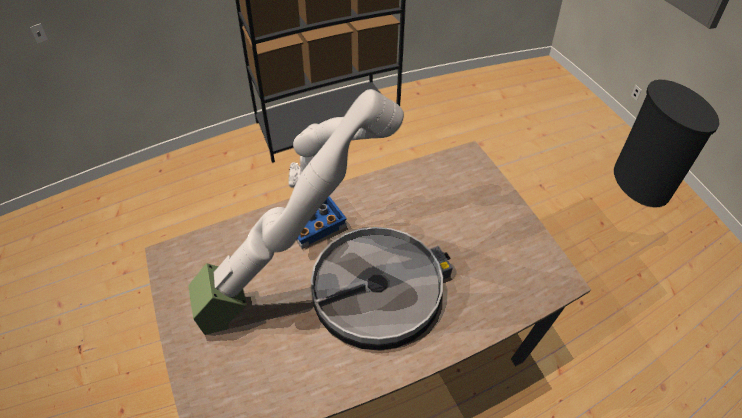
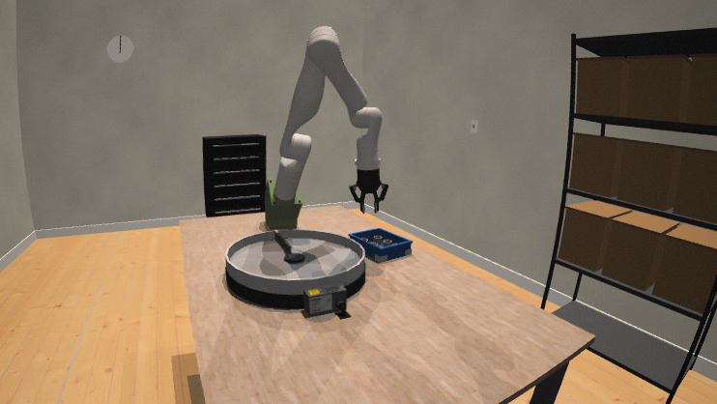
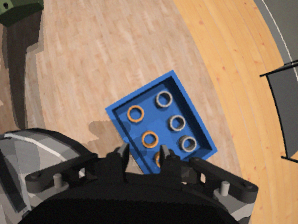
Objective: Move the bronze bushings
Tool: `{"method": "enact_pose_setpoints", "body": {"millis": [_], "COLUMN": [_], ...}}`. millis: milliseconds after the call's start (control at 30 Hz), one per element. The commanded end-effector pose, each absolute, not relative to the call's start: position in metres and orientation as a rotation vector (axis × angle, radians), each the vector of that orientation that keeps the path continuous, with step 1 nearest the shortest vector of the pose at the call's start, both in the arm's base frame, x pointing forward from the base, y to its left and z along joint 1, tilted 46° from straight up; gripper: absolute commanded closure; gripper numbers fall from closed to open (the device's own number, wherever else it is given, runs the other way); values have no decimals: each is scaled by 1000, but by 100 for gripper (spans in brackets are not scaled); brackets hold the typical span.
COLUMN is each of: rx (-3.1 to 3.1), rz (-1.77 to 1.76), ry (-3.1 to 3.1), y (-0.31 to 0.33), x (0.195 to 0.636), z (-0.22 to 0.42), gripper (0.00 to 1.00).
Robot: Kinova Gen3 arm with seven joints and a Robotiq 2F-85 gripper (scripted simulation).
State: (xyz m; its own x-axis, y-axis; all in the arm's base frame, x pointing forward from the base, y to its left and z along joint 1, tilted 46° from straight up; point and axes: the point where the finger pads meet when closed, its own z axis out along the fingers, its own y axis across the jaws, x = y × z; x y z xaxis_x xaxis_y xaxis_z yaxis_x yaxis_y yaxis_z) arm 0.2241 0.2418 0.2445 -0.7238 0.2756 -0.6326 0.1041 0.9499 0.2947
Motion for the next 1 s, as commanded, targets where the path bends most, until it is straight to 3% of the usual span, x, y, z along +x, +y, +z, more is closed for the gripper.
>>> {"method": "enact_pose_setpoints", "body": {"millis": [0, 967], "rx": [367, 499], "rz": [238, 292], "ry": [2327, 2310], "y": [235, 261], "x": [239, 250], "z": [239, 229], "gripper": [61, 61]}}
